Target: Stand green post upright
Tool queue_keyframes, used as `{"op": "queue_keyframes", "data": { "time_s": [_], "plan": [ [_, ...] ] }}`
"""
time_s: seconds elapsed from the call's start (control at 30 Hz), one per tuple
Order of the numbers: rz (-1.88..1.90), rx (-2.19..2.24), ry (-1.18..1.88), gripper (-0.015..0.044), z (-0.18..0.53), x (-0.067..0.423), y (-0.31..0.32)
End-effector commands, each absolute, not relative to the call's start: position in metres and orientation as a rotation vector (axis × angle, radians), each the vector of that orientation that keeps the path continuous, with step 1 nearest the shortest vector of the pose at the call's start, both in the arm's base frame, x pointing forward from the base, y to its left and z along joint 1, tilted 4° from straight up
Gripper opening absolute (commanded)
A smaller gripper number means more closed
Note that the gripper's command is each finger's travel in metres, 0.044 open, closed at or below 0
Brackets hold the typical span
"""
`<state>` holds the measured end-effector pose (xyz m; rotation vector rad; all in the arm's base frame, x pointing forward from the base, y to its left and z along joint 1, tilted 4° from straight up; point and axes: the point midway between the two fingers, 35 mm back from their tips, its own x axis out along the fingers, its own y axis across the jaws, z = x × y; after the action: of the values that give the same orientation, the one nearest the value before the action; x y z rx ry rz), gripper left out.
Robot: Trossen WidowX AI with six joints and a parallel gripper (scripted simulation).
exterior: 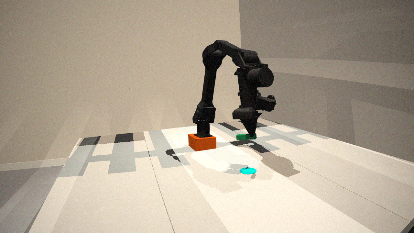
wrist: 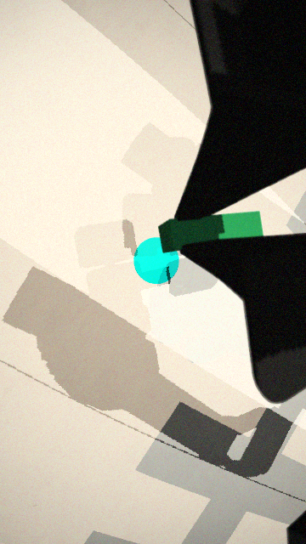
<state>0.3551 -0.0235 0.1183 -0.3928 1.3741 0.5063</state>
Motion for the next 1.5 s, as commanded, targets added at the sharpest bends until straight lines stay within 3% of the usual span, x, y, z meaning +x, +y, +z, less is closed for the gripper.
{"op": "queue_keyframes", "data": {
  "time_s": [0.0,1.47],
  "plan": [
    [0.502,-0.367,1.353,0.0023,0.114,0.358,-0.023],
    [0.444,-0.176,1.072,0.0023,0.088,0.395,-0.033]
  ]
}}
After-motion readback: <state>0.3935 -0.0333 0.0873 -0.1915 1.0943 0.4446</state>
